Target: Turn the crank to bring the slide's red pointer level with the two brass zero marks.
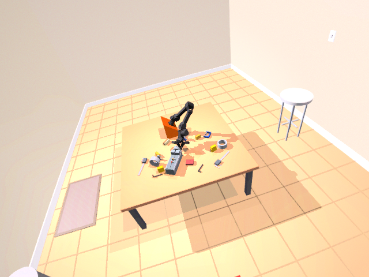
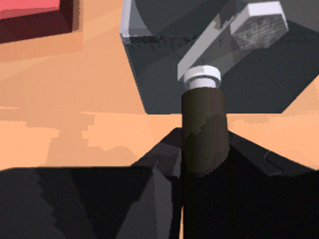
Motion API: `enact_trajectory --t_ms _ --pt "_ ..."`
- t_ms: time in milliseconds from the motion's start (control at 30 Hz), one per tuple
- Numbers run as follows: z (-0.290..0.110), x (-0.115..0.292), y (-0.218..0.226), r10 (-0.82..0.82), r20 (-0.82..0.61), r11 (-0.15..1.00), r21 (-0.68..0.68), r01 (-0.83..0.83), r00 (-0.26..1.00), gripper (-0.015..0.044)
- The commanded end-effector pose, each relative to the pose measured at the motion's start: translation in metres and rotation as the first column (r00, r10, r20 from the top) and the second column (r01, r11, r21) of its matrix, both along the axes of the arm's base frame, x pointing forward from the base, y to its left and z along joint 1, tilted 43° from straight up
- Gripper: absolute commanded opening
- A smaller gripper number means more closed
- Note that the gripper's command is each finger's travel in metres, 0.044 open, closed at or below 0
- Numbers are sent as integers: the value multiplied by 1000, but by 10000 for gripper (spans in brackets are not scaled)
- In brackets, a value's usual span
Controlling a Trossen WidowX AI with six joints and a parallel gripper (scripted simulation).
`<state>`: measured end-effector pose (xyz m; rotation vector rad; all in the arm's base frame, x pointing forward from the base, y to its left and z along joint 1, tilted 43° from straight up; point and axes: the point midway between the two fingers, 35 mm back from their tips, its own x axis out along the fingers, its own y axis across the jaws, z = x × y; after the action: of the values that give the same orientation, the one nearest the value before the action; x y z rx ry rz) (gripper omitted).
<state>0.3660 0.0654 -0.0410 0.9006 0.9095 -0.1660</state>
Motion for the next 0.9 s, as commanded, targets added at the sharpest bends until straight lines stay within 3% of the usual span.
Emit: enact_trajectory --t_ms 0,867 --pt "-8 -4 -2 -3 -22 1000 -8 3 1000 0" --pt "-11 -6 -5 -3 -22 1000 -8 3 1000 0"
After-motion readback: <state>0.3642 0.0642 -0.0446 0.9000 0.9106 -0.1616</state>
